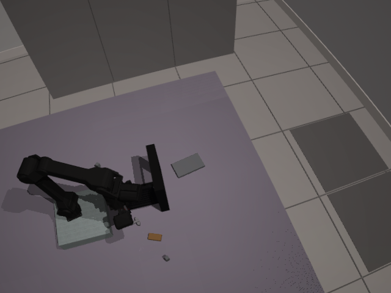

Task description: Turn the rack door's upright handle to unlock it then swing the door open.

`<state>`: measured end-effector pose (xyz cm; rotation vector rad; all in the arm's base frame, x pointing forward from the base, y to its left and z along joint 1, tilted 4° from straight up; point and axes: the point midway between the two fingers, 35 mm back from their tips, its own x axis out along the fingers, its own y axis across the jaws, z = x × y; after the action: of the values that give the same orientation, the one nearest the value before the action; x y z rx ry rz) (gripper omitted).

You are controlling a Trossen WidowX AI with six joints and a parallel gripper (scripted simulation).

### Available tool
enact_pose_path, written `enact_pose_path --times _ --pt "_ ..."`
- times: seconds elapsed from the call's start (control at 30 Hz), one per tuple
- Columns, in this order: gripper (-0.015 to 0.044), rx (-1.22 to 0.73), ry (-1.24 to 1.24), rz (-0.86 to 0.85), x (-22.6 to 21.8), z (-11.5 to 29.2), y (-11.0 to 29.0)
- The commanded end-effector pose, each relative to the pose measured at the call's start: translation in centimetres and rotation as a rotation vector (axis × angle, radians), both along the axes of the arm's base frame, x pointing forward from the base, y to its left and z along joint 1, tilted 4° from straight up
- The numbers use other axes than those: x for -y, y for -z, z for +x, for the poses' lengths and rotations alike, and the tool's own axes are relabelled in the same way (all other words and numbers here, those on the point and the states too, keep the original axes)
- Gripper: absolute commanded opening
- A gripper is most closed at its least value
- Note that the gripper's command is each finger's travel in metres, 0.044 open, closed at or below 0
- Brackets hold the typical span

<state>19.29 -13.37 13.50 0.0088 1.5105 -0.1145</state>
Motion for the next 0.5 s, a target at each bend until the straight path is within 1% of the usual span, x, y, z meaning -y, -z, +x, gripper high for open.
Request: enact_pose_path --times 0.0,0.47 --pt "0.0294 0.002 -0.005 0.004 -0.1 0.1 -0.4" --pt "0.0294 0.002 -0.005 0.004 -0.1 0.1 -2.1"
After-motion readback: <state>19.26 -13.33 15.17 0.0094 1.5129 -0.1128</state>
